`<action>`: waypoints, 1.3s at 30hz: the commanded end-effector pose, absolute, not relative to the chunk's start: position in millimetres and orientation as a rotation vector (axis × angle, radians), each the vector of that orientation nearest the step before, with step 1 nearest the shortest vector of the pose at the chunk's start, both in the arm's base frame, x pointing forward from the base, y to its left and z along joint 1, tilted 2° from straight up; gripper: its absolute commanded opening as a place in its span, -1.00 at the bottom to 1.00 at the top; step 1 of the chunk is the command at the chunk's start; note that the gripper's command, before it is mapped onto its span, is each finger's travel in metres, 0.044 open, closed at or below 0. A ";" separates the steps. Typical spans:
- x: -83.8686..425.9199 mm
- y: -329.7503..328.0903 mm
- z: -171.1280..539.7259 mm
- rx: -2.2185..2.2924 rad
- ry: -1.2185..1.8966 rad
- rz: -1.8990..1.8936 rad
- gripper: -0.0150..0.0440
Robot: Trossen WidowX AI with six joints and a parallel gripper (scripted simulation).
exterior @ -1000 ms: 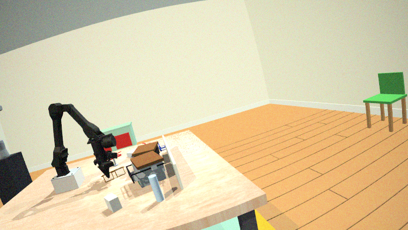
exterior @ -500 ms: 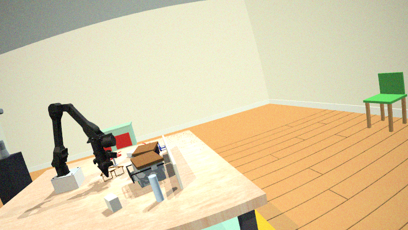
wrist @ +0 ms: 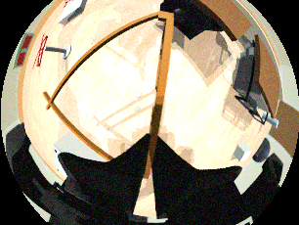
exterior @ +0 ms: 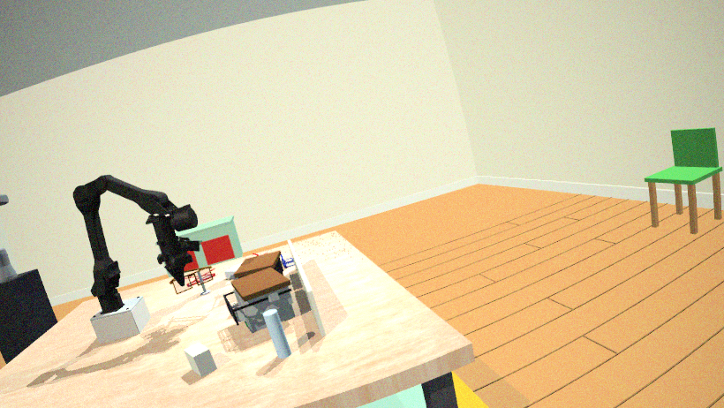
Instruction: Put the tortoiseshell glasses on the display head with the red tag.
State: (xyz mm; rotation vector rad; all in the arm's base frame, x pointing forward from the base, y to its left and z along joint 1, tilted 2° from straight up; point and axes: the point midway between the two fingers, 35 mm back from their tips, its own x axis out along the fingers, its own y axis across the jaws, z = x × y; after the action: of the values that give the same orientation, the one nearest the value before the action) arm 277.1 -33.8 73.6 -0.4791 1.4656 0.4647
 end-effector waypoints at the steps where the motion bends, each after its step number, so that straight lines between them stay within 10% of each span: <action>1: 276.6 -34.2 83.2 -0.476 1.464 0.471 -0.49; 39: 253.7 124.7 84.9 -0.464 1.463 0.482 -0.49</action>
State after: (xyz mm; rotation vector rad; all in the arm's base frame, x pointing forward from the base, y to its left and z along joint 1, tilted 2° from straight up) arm 259.3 111.5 84.5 -0.4611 1.4631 0.4851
